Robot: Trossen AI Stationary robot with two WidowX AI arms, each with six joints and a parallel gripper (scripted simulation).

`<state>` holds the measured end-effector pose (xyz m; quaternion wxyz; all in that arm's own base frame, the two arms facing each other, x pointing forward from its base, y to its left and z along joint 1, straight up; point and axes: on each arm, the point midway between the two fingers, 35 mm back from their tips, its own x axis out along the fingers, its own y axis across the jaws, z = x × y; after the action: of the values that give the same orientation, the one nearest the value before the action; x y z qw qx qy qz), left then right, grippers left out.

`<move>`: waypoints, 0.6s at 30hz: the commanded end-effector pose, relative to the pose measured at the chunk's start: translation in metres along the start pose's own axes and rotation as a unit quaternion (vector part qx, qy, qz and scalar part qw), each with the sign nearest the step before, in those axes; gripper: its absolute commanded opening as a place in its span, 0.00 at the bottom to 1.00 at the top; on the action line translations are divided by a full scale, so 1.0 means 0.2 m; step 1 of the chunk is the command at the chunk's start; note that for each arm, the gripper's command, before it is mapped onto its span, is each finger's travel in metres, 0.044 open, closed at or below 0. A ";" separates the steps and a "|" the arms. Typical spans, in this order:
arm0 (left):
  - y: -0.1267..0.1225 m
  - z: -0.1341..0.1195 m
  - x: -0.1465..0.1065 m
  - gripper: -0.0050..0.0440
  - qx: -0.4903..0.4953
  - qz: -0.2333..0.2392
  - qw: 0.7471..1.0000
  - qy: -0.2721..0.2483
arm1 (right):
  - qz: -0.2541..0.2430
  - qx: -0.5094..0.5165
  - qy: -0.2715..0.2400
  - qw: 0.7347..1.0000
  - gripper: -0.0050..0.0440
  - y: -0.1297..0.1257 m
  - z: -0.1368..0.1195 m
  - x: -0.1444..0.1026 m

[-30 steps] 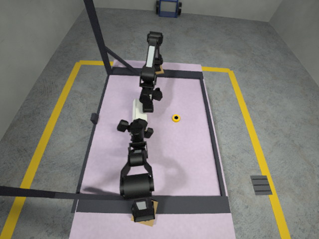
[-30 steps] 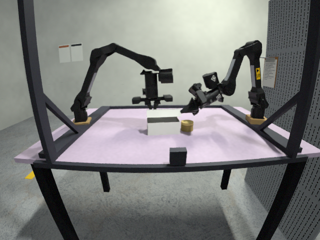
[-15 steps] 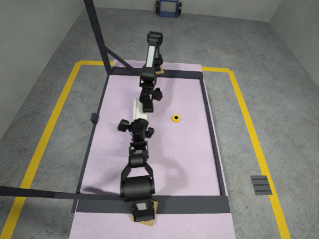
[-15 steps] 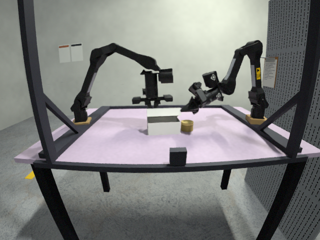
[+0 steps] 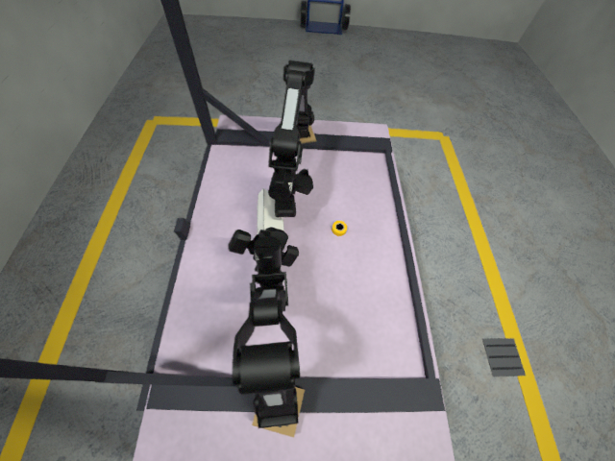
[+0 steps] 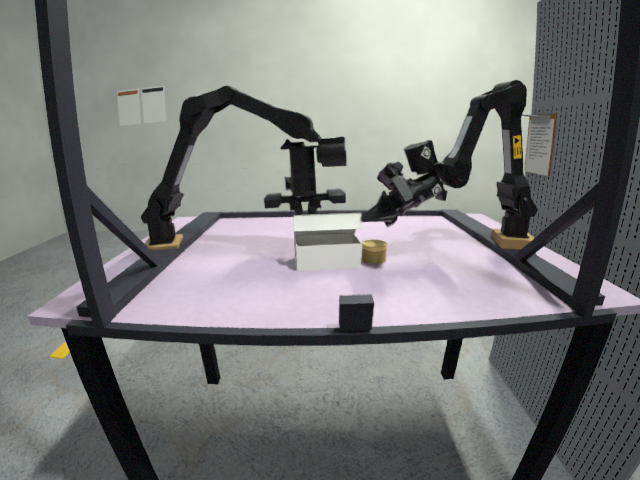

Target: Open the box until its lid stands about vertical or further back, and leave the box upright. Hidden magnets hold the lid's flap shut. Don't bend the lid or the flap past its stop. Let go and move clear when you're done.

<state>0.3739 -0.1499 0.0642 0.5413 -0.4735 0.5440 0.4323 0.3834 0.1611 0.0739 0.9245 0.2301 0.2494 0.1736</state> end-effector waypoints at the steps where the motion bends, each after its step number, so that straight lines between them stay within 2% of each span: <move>1: 0.01 0.00 0.02 0.00 -0.001 0.004 1.000 -0.001 | 0.009 -0.004 -0.017 1.000 0.11 0.03 0.07 -0.02; 18: 0.01 0.00 0.02 0.00 -0.001 0.004 1.000 -0.001 | 0.009 -0.005 -0.018 1.000 0.11 0.02 0.10 -0.03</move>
<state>0.3740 -0.1495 0.0632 0.5412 -0.4730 0.5439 0.4331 0.3841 0.1559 0.0774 0.9244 0.2301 0.2495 0.1740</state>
